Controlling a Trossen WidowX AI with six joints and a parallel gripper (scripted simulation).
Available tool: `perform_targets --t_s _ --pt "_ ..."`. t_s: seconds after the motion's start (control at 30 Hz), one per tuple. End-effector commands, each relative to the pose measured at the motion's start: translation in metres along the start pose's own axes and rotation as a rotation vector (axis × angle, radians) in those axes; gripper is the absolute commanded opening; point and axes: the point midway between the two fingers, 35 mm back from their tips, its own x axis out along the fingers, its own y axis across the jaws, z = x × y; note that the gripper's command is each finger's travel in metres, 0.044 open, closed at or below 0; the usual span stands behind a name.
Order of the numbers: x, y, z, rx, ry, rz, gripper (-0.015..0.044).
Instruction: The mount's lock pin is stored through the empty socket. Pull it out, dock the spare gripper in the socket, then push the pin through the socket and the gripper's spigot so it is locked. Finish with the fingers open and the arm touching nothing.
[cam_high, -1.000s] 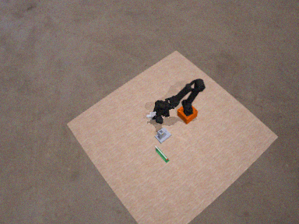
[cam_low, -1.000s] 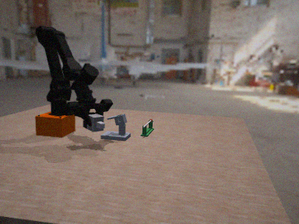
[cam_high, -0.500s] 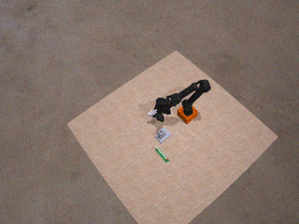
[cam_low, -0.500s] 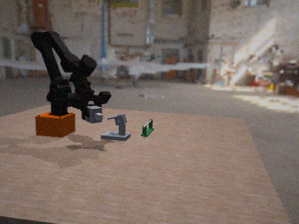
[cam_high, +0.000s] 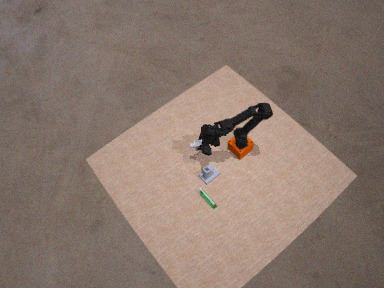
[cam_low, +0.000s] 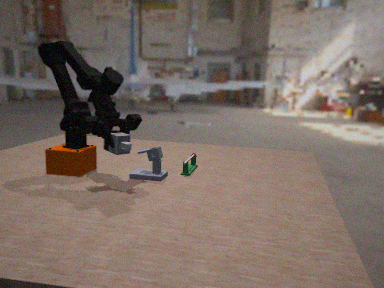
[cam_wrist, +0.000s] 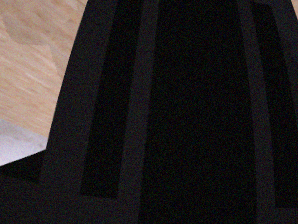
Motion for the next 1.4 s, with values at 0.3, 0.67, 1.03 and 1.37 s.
perform_targets --t_s 0.3,0.67,1.03,1.37 --pt "-0.003 -0.006 -0.001 0.123 0.015 -0.025 0.0" --pt "-0.008 -0.019 -0.002 0.369 0.026 -0.078 0.0" --pt "-0.014 -0.031 -0.002 0.616 0.022 -0.136 0.0" --pt "-0.02 -0.042 -0.002 0.839 0.005 -0.191 0.0"
